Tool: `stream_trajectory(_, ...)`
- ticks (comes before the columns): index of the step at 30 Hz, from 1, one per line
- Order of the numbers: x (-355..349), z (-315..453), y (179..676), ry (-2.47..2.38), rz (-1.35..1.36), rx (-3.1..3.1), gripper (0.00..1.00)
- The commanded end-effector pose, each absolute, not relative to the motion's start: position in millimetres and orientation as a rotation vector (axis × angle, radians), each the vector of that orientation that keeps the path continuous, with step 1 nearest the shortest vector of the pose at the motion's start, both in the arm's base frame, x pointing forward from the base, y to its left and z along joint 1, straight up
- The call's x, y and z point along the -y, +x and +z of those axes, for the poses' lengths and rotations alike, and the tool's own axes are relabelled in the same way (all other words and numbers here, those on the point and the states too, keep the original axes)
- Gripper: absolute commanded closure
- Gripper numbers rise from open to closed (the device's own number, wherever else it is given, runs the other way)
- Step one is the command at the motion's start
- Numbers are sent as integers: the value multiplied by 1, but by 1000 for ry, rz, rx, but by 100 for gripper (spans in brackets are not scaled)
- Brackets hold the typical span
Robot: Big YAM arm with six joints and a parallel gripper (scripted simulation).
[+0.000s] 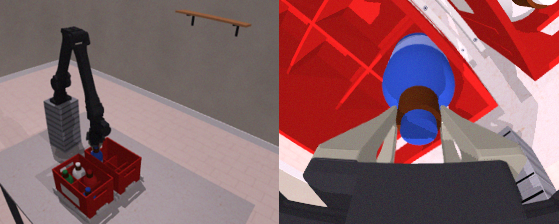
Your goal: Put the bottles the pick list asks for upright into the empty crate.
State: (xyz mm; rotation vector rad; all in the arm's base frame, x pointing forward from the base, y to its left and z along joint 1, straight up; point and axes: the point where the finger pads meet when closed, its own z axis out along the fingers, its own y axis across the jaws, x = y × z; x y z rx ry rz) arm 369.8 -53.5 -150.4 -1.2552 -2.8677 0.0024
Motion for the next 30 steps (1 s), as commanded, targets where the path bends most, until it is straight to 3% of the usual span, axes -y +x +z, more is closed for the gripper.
stream_trajectory(1,56,-133,401,-1301,-33,2932,100)
stream_trajectory(30,55,-149,394,-1297,-27,2922,100)
